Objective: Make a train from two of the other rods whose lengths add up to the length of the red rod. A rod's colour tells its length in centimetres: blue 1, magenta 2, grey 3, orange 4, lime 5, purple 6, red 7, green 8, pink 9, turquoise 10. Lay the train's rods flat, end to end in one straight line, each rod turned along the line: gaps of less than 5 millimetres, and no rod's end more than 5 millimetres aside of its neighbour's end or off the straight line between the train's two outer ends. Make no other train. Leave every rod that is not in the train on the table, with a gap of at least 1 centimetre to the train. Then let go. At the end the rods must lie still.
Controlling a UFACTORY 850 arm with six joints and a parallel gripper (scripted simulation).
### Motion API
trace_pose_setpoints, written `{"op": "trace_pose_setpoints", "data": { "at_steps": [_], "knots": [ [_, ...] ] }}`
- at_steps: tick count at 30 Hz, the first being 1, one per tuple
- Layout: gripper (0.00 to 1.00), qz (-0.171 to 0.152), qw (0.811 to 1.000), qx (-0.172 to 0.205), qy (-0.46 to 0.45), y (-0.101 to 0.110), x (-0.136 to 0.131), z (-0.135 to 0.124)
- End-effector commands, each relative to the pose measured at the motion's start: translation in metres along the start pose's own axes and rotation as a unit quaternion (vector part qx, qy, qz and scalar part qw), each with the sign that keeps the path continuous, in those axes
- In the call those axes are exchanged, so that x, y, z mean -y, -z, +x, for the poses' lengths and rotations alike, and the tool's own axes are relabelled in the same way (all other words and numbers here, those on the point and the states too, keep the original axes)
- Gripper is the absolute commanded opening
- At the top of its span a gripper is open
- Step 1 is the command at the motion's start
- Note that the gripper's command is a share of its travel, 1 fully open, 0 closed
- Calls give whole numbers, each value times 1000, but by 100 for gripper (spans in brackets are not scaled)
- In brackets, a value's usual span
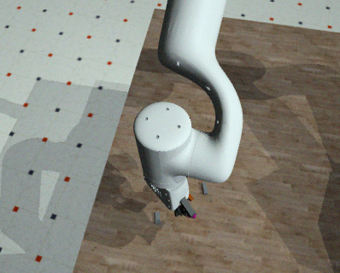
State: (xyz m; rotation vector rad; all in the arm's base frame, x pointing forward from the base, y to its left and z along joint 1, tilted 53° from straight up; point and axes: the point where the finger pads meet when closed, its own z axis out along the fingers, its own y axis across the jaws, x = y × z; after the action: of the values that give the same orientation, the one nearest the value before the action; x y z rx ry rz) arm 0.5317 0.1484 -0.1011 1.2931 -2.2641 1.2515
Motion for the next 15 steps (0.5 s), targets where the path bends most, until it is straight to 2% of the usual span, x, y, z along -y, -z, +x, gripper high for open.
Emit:
{"op": "trace_pose_setpoints", "data": {
  "at_steps": [1, 4, 6, 8, 15],
  "knots": [
    [100, 5, 996, 6, -84, -1, 1, 6],
    [100, 5, 995, 6, -101, -1, 1, 7],
    [100, 5, 987, 6, -162, -2, 1, 12],
    [100, 5, 983, 7, -183, -3, 1, 14],
    [100, 4, 953, 7, -302, -5, 1, 24]
  ]
}}
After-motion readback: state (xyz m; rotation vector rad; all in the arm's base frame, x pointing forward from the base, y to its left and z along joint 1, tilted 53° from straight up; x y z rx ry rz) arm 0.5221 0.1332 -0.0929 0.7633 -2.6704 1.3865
